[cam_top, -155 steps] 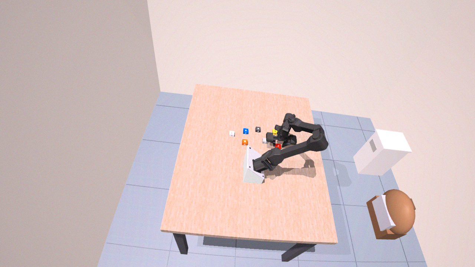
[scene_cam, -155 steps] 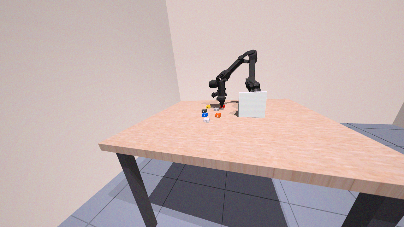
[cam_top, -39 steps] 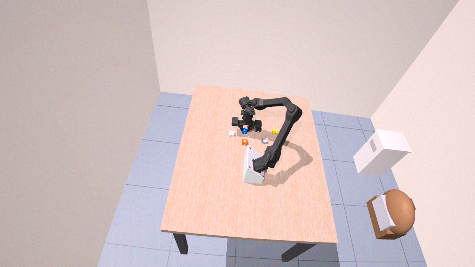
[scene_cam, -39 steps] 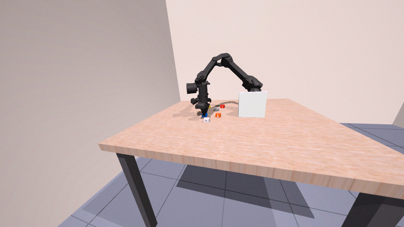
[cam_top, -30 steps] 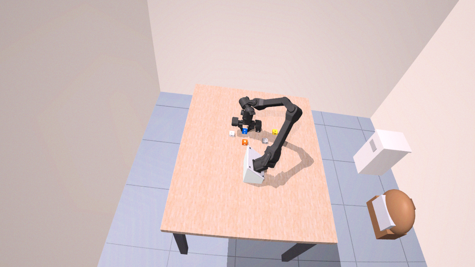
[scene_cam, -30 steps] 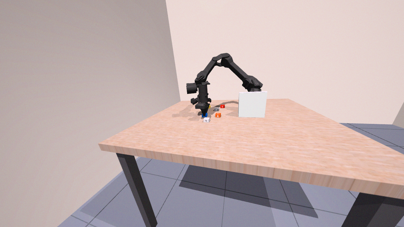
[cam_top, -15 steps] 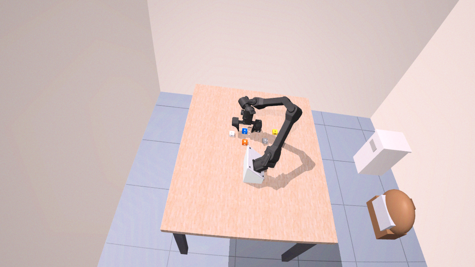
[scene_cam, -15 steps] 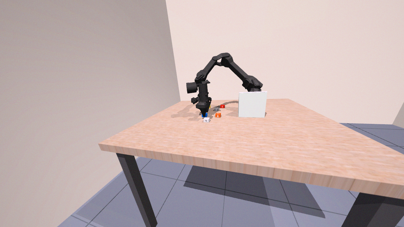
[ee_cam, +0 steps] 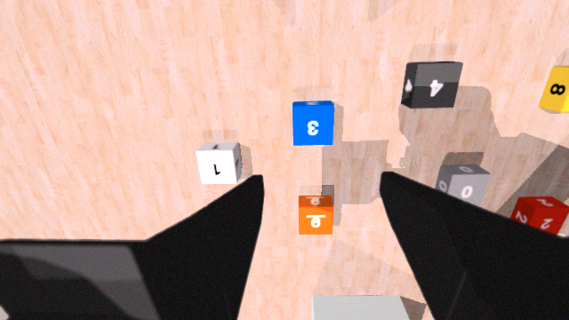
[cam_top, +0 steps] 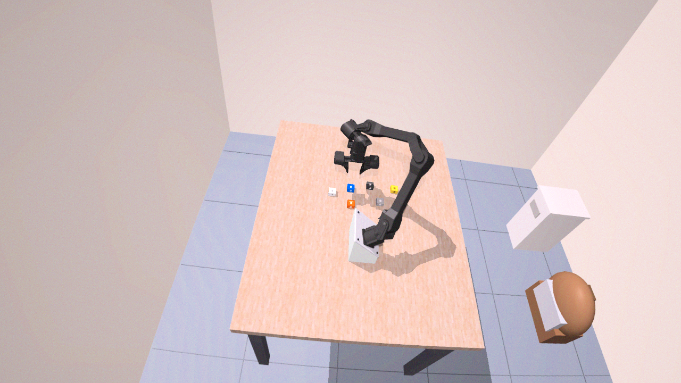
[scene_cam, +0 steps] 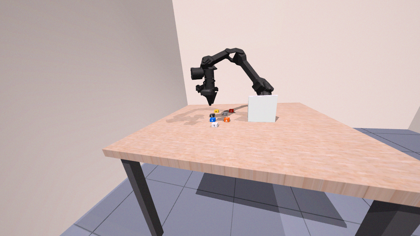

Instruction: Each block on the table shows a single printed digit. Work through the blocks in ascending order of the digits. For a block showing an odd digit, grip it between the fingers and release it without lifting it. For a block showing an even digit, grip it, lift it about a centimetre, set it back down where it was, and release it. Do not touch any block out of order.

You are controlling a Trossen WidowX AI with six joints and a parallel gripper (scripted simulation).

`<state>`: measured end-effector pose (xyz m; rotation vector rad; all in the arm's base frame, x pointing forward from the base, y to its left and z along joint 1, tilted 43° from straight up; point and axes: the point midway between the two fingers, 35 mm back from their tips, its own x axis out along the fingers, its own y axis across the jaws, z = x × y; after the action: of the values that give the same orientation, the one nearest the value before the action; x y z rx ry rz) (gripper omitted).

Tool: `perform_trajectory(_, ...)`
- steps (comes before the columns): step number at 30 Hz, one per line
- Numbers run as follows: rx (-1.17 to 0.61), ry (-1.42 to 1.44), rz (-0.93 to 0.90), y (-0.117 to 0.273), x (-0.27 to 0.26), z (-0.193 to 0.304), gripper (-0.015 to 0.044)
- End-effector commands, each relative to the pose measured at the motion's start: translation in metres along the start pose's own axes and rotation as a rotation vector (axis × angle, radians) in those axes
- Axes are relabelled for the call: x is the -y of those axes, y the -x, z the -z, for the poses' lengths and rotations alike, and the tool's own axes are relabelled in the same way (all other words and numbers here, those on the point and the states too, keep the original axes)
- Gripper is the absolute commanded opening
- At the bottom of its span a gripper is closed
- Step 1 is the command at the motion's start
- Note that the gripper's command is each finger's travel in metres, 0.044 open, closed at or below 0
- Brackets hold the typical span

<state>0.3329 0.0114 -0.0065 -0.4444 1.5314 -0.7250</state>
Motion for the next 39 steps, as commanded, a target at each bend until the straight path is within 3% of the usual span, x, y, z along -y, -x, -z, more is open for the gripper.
perform_trajectory(1,-0.004,-0.009,-0.004,0.015,0.003,0.002,0.0120)
perform_trajectory(11,-0.004,-0.009,-0.005,0.015,0.006,0.000,0.0120)
perform_trajectory(16,-0.004,-0.010,0.000,0.015,0.078,-0.026,0.0120)
perform_trajectory(21,-0.004,-0.010,0.001,0.015,0.082,-0.026,0.0120)
perform_trajectory(23,-0.003,-0.010,0.000,0.004,0.081,-0.028,0.0172)
perform_trajectory(28,-0.003,-0.010,0.004,-0.063,0.082,-0.026,0.0304)
perform_trajectory(32,-0.003,-0.010,0.005,-0.066,0.083,-0.026,0.0400)
perform_trajectory(39,-0.003,-0.010,0.005,-0.075,0.083,-0.026,0.0400)
